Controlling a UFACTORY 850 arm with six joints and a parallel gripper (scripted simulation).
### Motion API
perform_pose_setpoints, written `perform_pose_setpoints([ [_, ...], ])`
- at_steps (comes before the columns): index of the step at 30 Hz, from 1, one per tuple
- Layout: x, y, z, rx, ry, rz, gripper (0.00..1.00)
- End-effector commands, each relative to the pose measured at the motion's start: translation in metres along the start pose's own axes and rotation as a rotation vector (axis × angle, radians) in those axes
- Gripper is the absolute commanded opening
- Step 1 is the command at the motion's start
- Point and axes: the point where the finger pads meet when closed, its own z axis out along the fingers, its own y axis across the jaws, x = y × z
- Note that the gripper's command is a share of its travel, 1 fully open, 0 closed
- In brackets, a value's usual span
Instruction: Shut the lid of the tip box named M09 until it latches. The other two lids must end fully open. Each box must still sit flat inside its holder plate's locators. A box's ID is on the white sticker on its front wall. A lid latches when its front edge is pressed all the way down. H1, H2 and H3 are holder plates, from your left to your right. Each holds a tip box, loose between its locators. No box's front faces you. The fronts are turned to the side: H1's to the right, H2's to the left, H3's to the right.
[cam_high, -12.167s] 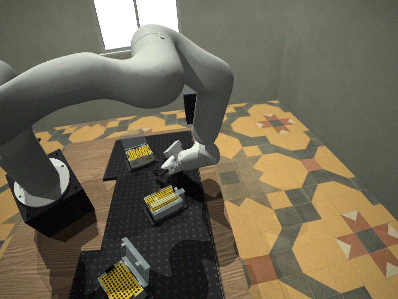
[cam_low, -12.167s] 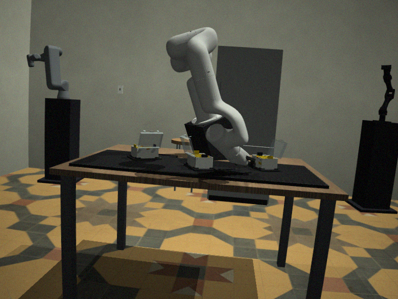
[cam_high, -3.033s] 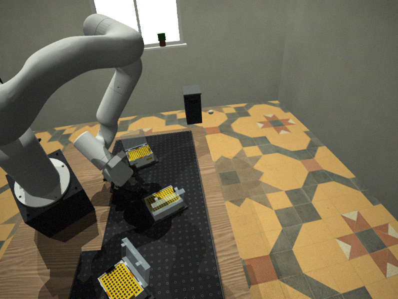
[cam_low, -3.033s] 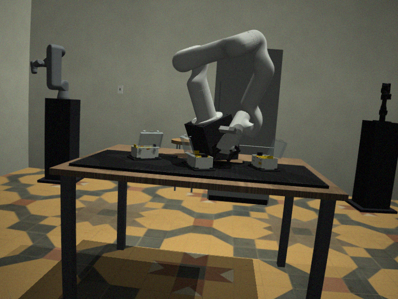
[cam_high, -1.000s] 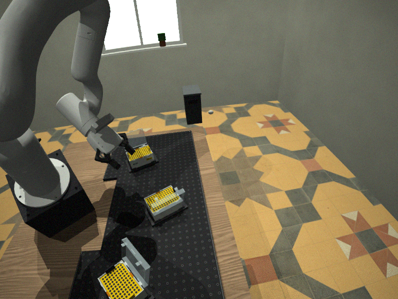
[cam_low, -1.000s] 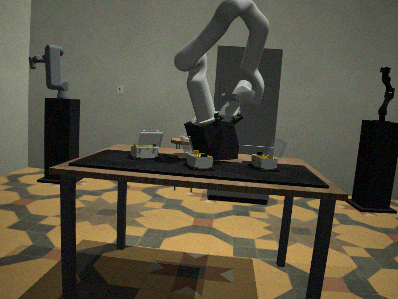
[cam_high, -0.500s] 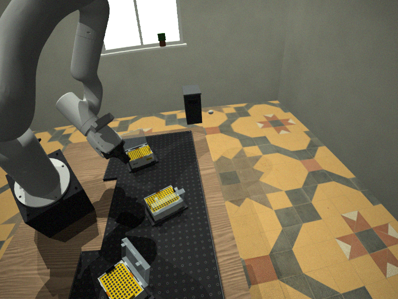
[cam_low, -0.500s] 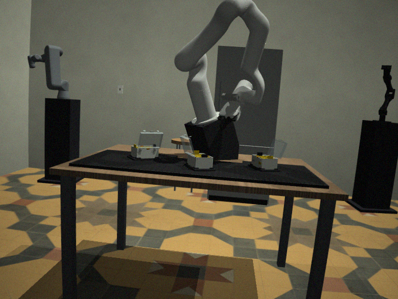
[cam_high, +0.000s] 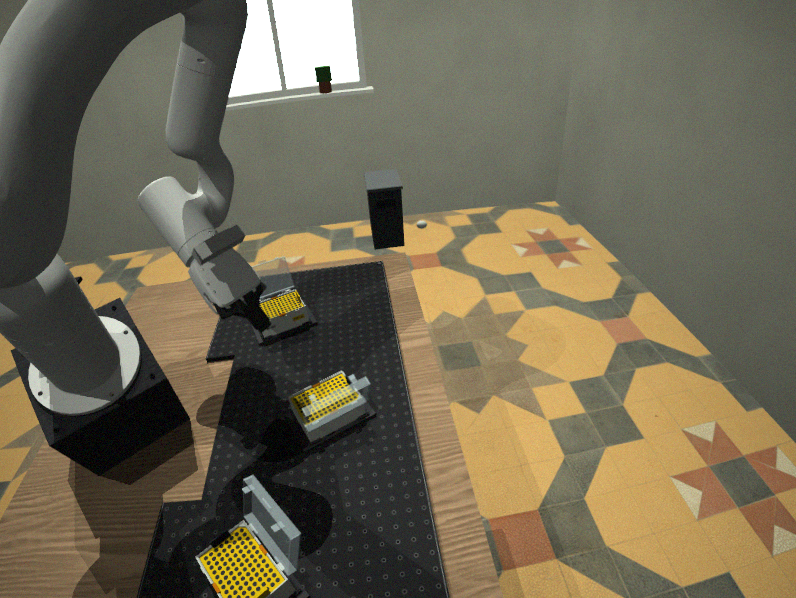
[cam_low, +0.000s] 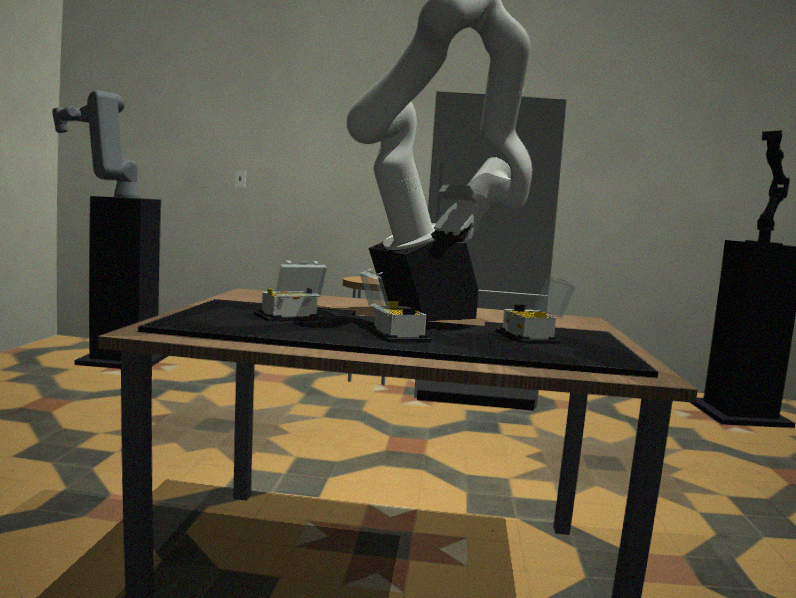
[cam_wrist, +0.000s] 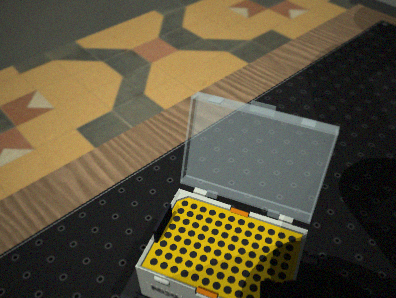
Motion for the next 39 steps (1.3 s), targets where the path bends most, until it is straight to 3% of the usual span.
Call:
perform_pose_setpoints([
  [1, 0.014, -0.003, 0.013, -0.06, -0.001, 0.057, 0.0],
  [15, 0.067, -0.007, 0.059, -0.06, 0.0, 0.057, 0.0],
  [28, 0.077, -0.008, 0.068, -0.06, 0.0, 0.057, 0.0],
  [32, 0.091, -0.001, 0.081, -0.076, -0.123, 0.108, 0.0],
  [34, 0.091, -0.001, 0.081, -0.076, -0.123, 0.108, 0.0],
  [39, 0.107, 0.008, 0.098, -0.096, -0.275, 0.171, 0.0],
])
